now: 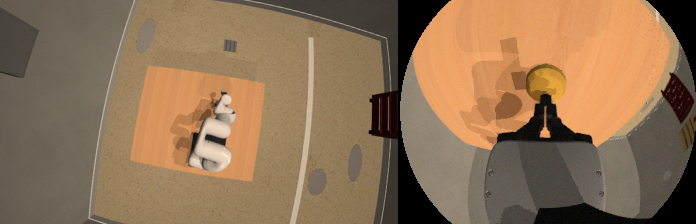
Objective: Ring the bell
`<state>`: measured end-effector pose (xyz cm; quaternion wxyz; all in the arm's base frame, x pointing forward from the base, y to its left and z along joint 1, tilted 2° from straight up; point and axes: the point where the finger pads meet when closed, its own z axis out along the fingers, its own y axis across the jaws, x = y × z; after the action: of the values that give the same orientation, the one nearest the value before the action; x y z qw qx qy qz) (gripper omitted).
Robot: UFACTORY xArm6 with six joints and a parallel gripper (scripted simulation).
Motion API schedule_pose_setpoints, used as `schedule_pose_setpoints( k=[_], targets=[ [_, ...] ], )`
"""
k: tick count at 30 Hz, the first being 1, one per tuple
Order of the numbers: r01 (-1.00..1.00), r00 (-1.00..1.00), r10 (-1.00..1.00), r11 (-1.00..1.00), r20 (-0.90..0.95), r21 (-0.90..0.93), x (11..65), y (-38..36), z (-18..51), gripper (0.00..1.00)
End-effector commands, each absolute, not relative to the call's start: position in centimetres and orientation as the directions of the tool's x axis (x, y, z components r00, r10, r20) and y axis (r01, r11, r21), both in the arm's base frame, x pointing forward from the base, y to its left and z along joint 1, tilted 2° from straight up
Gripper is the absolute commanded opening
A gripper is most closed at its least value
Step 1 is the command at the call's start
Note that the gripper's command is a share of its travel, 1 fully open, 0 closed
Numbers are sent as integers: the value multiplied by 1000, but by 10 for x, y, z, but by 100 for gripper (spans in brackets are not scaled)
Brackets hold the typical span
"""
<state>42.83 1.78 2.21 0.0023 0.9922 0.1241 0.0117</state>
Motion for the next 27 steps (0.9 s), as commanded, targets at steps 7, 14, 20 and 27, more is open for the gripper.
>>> schedule_pose_setpoints(
  k=[7, 14, 20, 27],
  targets=[
    [246, 969, 246, -969, 27, 8, 430, 18, 21, 0],
    [246, 969, 246, -969, 27, 8, 430, 18, 20, 0],
    [246, 969, 246, -969, 27, 8, 430, 18, 18, 0],
    [246, 969, 246, -969, 27, 8, 430, 18, 18, 0]
  ],
)
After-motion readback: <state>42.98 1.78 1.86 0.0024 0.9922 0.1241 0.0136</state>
